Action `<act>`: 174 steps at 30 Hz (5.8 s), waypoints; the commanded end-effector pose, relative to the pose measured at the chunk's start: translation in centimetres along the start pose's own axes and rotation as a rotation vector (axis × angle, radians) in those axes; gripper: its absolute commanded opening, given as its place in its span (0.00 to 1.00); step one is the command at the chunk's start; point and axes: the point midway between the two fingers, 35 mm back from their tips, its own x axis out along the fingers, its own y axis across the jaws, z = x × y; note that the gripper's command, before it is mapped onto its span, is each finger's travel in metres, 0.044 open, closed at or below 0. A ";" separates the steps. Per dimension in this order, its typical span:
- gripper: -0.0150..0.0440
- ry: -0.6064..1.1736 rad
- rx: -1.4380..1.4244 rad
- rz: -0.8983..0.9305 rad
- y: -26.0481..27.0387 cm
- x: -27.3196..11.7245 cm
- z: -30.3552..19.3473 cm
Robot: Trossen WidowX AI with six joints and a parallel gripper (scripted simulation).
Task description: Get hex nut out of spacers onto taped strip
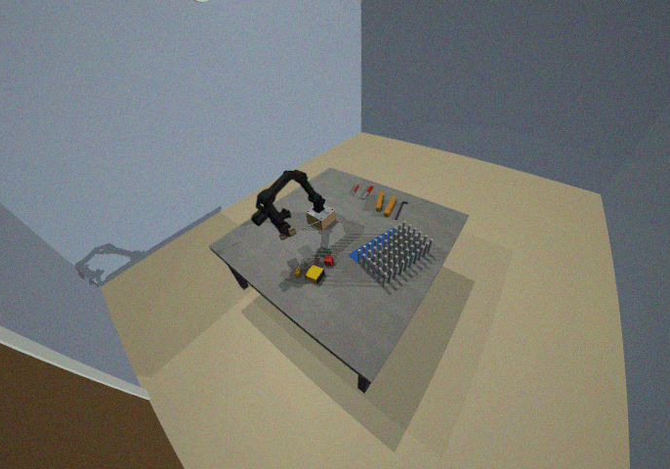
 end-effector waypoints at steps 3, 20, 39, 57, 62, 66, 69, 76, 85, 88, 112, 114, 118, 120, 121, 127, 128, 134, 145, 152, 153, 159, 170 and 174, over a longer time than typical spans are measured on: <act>0.25 -0.004 0.051 0.048 -1.6 0.8 1.7; 0.25 0.065 0.269 0.196 -6.5 4.1 8.8; 0.25 0.226 0.522 0.268 -9.0 7.0 17.2; 0.25 0.395 0.735 0.217 -9.1 9.0 25.1; 0.25 0.426 0.783 0.187 -8.8 9.4 27.3; 0.25 0.447 0.821 0.158 -8.5 9.6 29.0; 0.25 0.464 0.855 0.131 -8.2 9.8 30.1; 0.25 0.499 0.943 0.056 -7.4 10.1 32.7; 0.25 0.515 1.058 -0.056 -6.1 10.4 35.7; 0.25 0.512 1.096 -0.095 -5.6 10.5 36.6; 0.25 0.374 1.388 -0.363 -1.5 10.3 42.4; 0.25 0.374 1.388 -0.363 -1.5 10.3 42.4; 0.25 0.373 1.388 -0.363 -1.5 11.5 42.4; 0.25 0.373 1.388 -0.363 -1.4 12.6 42.4; 0.25 0.373 1.388 -0.363 -1.3 13.3 42.3; 0.25 0.373 1.389 -0.364 -0.6 17.2 41.8; 0.25 0.373 1.389 -0.364 -0.5 17.8 41.7; 0.25 0.372 1.388 -0.364 0.7 21.2 40.8; 0.25 0.371 1.387 -0.364 2.8 25.2 39.0; 0.25 0.371 1.387 -0.364 2.5 25.3 39.0; 0.25 0.371 1.387 -0.364 2.4 25.3 39.0; 0.25 0.371 1.387 -0.365 2.0 25.4 39.1; 0.25 0.370 1.387 -0.365 1.1 25.7 39.1; 0.25 0.370 1.387 -0.365 0.8 25.8 39.1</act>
